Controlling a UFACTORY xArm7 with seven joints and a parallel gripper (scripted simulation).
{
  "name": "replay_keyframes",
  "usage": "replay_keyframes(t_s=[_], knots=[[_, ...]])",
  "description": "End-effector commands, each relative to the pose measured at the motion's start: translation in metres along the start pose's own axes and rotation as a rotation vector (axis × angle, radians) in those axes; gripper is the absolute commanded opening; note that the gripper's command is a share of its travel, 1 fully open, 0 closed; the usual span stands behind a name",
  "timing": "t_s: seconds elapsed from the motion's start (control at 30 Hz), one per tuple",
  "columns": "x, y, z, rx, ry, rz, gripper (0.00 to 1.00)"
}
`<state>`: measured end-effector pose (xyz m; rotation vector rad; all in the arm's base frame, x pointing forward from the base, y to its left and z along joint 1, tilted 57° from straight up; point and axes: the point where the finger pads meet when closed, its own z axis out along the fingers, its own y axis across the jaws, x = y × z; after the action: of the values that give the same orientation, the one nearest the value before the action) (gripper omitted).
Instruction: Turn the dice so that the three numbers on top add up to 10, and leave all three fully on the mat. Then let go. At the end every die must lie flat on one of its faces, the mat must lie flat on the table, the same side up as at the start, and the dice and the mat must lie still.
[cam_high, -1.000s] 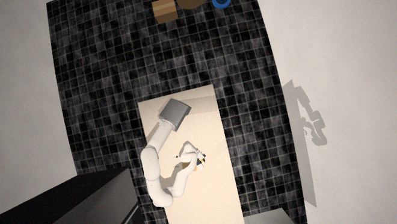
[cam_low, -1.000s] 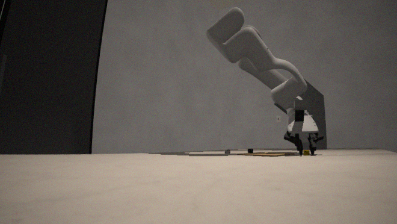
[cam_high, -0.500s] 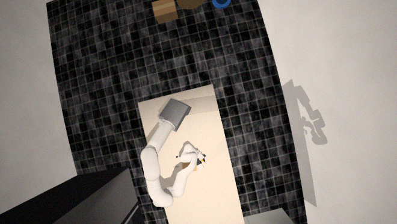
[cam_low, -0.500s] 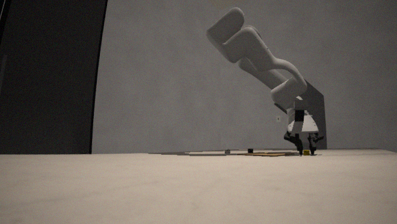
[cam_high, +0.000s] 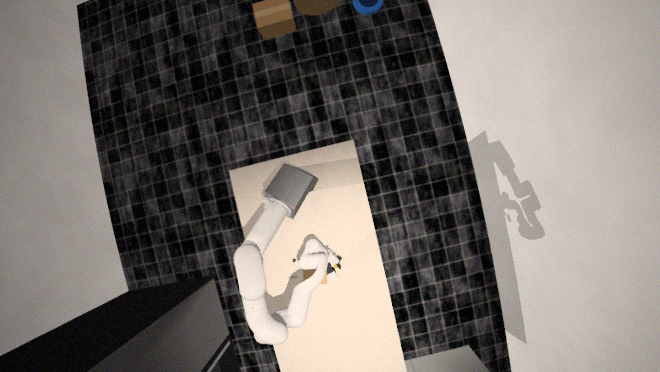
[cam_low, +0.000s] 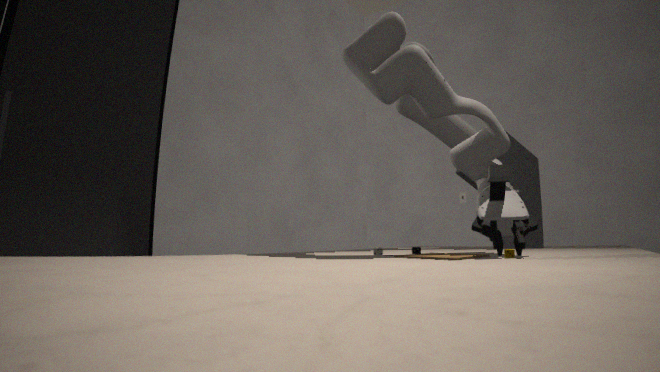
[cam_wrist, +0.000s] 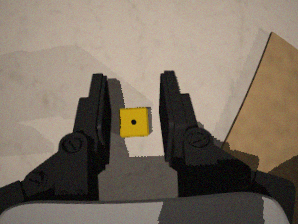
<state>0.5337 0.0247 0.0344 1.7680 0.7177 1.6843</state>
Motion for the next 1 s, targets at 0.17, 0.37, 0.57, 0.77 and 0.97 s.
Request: replay_keyframes(t_s=[0.17, 0.37, 0.57, 0.77, 0.97], knots=[[0.001, -0.001, -0.021, 0.002, 0.001, 0.001, 0.31], [0.001, -0.001, -0.041, 0.002, 0.001, 0.001, 0.31], [0.001, -0.001, -0.047, 0.002, 0.001, 0.001, 0.31], [0.003, -0.001, -0.048, 0.002, 0.001, 0.001, 0.31], [0.017, -0.001, -0.060, 0.002, 0.001, 0.001, 0.31]])
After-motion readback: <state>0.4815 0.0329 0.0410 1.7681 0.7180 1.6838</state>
